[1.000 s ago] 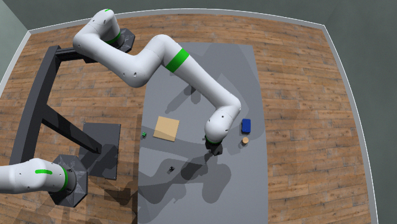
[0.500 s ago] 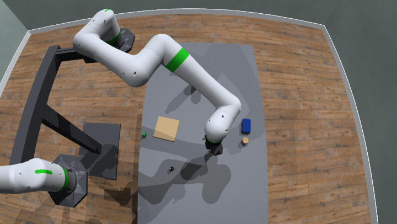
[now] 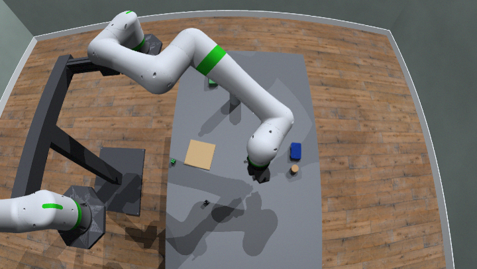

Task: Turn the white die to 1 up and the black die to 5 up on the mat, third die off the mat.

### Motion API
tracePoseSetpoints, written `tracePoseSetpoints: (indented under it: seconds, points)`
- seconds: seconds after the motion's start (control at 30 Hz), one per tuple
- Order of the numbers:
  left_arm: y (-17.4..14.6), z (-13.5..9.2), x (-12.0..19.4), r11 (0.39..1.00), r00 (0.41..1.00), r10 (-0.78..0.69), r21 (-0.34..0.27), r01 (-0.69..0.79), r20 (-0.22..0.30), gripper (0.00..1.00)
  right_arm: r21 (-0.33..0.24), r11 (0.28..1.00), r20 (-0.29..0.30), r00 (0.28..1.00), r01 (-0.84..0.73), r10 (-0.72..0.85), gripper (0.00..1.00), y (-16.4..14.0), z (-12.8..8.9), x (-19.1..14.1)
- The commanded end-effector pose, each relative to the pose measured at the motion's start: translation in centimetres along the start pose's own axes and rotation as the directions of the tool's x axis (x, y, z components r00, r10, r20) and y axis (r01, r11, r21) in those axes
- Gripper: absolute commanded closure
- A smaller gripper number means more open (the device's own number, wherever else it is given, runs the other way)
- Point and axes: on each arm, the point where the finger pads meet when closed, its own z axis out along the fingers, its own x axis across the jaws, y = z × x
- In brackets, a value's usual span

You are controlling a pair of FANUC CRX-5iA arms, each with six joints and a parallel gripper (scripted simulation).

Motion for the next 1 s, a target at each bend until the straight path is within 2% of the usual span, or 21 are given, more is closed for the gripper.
tracePoseSetpoints:
  seconds: [0.0,0.53,0.63,0.83,0.93,0.97]
  points:
    - [0.0,-1.9,0.0,1.000,1.000,0.000,0.003,0.000,0.001,0.60,-0.002,1.000,0.000,1.000,0.000,0.000,0.00,0.0,-0.1,0.0]
    - [0.2,-2.3,0.3,1.000,1.000,-0.008,0.003,0.008,0.001,0.60,-0.002,1.000,0.000,1.000,0.000,0.000,0.00,0.0,-0.1,0.0]
    - [1.0,-2.0,1.4,0.999,0.999,-0.037,0.003,0.037,0.001,0.60,-0.002,1.000,0.000,1.000,0.000,0.000,0.00,0.0,-0.1,0.0]
    - [4.7,-1.3,5.8,0.992,0.992,-0.129,0.003,0.129,0.001,0.60,-0.002,1.000,0.000,1.000,0.000,0.000,0.00,0.0,-0.1,0.0]
    - [4.9,-1.3,6.0,0.991,0.991,-0.133,0.003,0.133,0.001,0.60,-0.002,1.000,0.000,1.000,0.000,0.000,0.00,0.0,-0.1,0.0]
    - [6.1,-1.2,7.4,0.988,0.988,-0.157,0.003,0.157,0.001,0.60,-0.002,1.000,0.000,1.000,0.000,0.000,0.00,0.0,-0.1,0.0]
